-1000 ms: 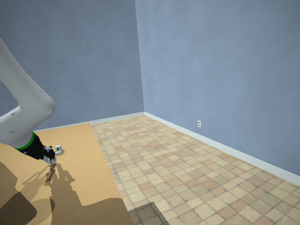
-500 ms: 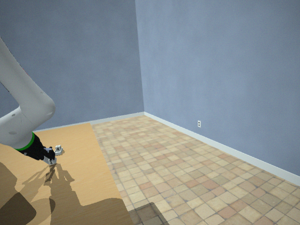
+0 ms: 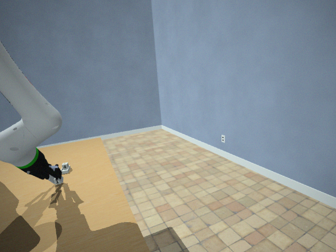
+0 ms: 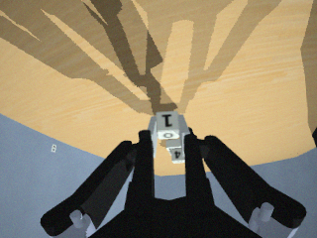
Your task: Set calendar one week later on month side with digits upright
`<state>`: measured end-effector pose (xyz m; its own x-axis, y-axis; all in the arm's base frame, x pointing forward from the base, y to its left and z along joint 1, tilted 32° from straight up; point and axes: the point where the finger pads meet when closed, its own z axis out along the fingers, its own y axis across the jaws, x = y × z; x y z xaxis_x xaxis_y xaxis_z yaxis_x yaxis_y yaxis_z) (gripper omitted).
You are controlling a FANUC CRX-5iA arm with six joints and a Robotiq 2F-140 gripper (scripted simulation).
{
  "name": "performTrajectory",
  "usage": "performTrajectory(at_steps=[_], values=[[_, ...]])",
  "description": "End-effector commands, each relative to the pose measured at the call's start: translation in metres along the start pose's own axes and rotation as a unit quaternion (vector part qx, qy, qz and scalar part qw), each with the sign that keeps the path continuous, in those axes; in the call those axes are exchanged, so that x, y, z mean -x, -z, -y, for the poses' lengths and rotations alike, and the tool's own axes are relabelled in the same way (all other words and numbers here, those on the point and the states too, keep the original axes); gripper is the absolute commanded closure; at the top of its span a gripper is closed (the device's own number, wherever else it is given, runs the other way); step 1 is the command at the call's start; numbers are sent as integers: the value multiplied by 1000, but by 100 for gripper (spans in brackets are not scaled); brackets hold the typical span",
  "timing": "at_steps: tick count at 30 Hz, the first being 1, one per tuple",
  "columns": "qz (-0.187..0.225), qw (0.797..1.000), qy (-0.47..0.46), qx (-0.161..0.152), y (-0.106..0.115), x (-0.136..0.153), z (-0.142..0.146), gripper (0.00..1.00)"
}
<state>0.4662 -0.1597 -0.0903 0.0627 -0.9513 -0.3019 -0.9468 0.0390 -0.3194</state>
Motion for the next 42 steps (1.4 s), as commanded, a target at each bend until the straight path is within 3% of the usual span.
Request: performTrajectory(at_steps=[1,42], values=[[0,1000,0,0,0,0,0,84],[0,1000,0,0,-4,-4,0,84]])
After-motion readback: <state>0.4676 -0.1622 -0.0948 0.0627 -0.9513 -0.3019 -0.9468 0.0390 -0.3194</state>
